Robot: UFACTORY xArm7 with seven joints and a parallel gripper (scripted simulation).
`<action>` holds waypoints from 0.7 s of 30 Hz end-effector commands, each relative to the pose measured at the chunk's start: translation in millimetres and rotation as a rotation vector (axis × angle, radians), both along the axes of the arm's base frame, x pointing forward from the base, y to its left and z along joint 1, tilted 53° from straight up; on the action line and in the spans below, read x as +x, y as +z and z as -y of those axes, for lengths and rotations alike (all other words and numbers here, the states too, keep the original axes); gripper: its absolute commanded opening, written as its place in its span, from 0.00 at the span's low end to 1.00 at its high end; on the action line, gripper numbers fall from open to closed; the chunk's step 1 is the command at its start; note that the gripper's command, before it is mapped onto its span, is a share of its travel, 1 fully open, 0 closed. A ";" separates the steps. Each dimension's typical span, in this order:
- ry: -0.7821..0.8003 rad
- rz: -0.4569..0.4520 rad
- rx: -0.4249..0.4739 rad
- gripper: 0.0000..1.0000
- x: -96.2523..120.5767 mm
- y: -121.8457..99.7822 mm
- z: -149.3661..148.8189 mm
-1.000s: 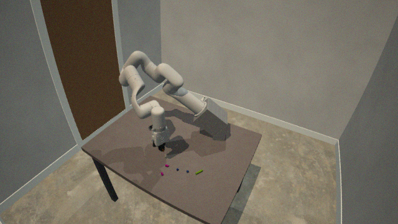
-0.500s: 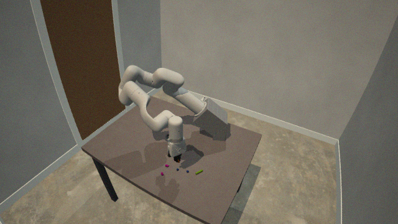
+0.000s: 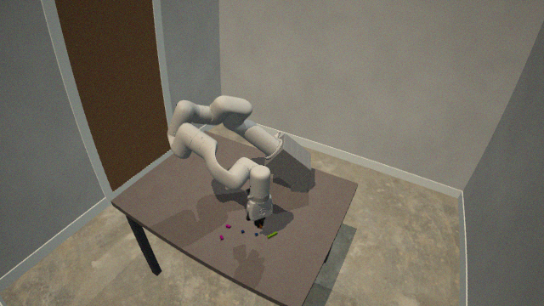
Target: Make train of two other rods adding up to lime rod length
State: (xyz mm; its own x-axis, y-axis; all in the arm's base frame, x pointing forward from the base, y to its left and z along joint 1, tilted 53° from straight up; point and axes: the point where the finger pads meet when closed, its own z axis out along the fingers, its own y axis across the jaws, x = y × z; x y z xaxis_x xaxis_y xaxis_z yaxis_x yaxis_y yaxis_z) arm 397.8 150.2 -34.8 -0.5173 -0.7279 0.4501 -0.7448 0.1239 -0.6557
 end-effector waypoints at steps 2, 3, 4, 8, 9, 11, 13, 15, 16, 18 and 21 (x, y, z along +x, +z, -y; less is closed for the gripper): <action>0.004 0.000 0.003 0.04 -0.5 0.0 -2.9; 0.004 0.000 0.003 0.04 -0.5 0.0 -2.9; 0.004 0.000 0.003 0.04 -0.5 0.0 -2.8; 0.004 0.000 0.003 0.04 -0.3 -0.2 -2.6; 0.004 0.000 0.003 0.04 -0.1 -0.6 -2.2; 0.004 0.000 0.003 0.04 0.8 -1.8 -0.8; 0.004 0.000 0.003 0.04 2.3 -4.0 1.6; 0.004 0.000 0.003 0.04 4.5 -7.1 5.0; 0.004 0.000 0.003 0.04 5.8 -8.9 7.0; 0.004 0.000 0.003 0.04 8.8 -13.3 11.8; 0.004 0.000 0.003 0.04 14.1 -20.9 20.1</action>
